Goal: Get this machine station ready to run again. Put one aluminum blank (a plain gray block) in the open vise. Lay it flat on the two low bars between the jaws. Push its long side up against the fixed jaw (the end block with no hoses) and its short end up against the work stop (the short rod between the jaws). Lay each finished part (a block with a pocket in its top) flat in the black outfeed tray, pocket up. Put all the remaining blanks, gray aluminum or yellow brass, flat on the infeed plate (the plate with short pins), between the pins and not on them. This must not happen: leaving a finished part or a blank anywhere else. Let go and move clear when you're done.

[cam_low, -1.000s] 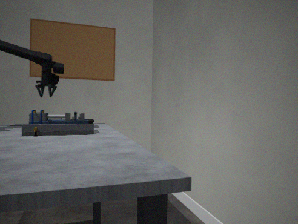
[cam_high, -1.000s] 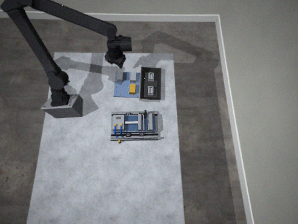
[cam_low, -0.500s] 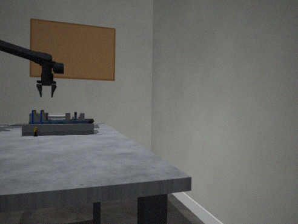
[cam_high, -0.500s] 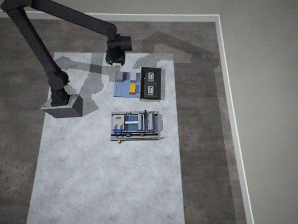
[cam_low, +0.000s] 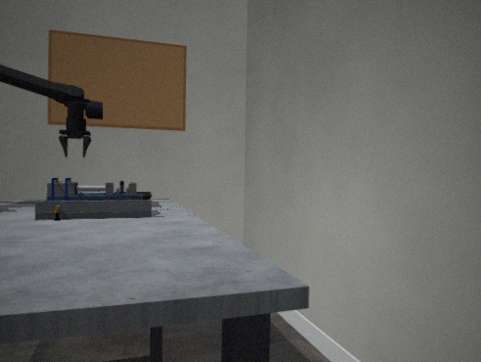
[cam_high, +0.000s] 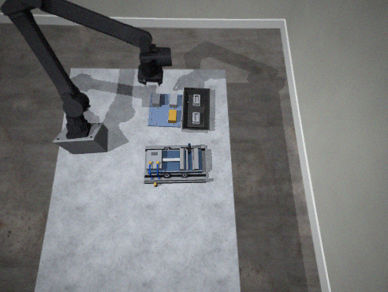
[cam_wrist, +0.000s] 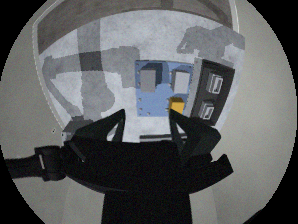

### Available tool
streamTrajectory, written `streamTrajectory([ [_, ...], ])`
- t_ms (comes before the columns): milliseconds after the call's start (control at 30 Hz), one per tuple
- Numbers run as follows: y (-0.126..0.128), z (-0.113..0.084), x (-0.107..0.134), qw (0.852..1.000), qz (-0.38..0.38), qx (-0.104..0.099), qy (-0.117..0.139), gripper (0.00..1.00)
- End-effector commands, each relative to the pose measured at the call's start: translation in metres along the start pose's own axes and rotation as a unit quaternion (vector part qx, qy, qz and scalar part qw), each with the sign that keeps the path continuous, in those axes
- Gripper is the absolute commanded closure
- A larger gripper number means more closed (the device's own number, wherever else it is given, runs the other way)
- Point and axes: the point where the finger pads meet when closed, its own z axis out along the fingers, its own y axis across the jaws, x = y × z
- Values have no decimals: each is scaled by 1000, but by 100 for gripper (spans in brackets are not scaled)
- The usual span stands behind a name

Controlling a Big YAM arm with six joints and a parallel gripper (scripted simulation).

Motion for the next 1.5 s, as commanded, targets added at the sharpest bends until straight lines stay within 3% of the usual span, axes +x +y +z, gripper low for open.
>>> streamTrajectory([
  [0, -5, -6, -6, 1000, -7, 7, -2, 36],
  [500, -2, 31, -2, 1000, -1, -2, 0, 36],
  [967, 1, 89, 0, 1000, 1, -5, 2, 36],
  [1467, 0, 128, -1, 1000, 0, -4, 2, 36],
])
